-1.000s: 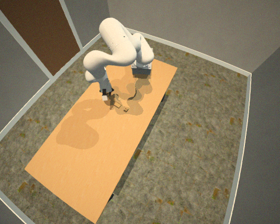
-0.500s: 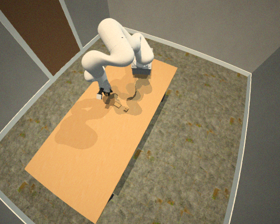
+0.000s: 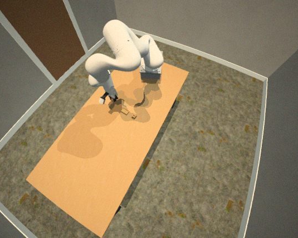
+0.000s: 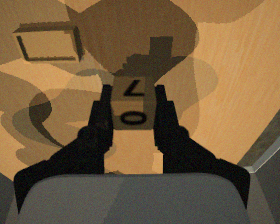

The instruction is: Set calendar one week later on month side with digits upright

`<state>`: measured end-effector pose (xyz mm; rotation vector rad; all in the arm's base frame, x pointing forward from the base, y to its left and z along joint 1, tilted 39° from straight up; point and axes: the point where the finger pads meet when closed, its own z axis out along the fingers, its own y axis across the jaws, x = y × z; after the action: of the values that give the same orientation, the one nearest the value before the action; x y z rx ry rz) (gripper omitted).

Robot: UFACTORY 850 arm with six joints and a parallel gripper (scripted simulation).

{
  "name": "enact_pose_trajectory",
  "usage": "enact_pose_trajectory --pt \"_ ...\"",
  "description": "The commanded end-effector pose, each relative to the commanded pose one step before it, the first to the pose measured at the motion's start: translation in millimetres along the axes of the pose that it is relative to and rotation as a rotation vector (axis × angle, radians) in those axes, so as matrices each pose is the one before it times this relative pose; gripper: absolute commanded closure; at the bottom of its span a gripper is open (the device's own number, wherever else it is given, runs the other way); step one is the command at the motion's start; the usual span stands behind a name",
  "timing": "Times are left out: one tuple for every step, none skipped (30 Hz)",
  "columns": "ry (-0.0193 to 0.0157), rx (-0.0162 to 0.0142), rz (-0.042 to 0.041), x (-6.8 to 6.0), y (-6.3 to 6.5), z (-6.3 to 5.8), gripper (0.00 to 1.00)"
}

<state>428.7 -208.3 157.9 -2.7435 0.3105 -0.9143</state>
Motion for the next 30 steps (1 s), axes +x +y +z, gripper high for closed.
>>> enact_pose_trajectory --pt "-0.00660 0.00503 0.02372 0.46 0.85 -0.27 0.71" --pt "0.00000 0.00000 0.00000 0.00 0.00 0.00 0.71" --pt "0.00000 0.00000 0.00000 0.00 0.00 0.00 0.71" --pt "0.00000 0.00000 0.00000 0.00 0.00 0.00 0.71" --pt "0.00000 0.00000 0.00000 0.00 0.00 0.00 0.71" --pt "0.00000 0.00000 0.00000 0.00 0.00 0.00 0.71" --pt "0.00000 0.00000 0.00000 0.00 0.00 0.00 0.71" --pt "0.00000 0.00000 0.00000 0.00 0.00 0.00 0.71" --pt "0.00000 0.00000 0.00000 0.00 0.00 0.00 0.71" --pt "0.00000 0.00000 0.00000 0.00 0.00 0.00 0.71" --pt "0.00000 0.00000 0.00000 0.00 0.00 0.00 0.71" --pt "0.00000 0.00000 -0.00001 0.00 0.00 0.01 0.71" --pt "0.00002 0.00000 -0.00008 0.00 0.00 0.10 0.71" --pt "0.00006 0.00001 -0.00019 0.00 0.00 0.25 0.71" --pt "0.00011 0.00002 -0.00036 -0.01 0.00 0.47 0.71" --pt "0.00016 0.00002 -0.00055 -0.01 0.00 0.72 0.71" --pt "0.00022 0.00002 -0.00077 -0.02 0.00 1.01 0.71" --pt "0.00000 0.00000 0.00000 0.00 0.00 0.00 0.71" --pt "0.00000 0.00000 0.00000 0.00 0.00 0.00 0.71" --pt "0.00029 0.00001 -0.00101 -0.03 0.01 1.32 0.71" --pt "0.00022 0.00000 -0.00078 -0.04 0.01 1.72 0.71" --pt "0.00001 0.00001 0.00000 -0.04 0.01 2.20 0.71" --pt "-0.00001 -0.00001 0.00000 -0.06 0.01 2.57 0.71" --pt "0.00000 0.00001 0.00000 -0.06 0.01 2.95 0.71" --pt "0.00000 0.00000 0.00000 -0.07 0.01 3.31 0.71" --pt "-0.00001 -0.00001 0.00000 -0.08 0.01 3.65 0.71" --pt "0.00000 -0.00001 0.00000 -0.09 0.01 3.98 0.71" --pt "0.00000 0.00001 0.00000 -0.09 0.01 4.28 0.71" --pt "0.00000 0.00000 0.00000 -0.09 0.02 4.54 0.71" --pt "0.00000 0.00000 0.00000 -0.10 0.02 4.76 0.71"
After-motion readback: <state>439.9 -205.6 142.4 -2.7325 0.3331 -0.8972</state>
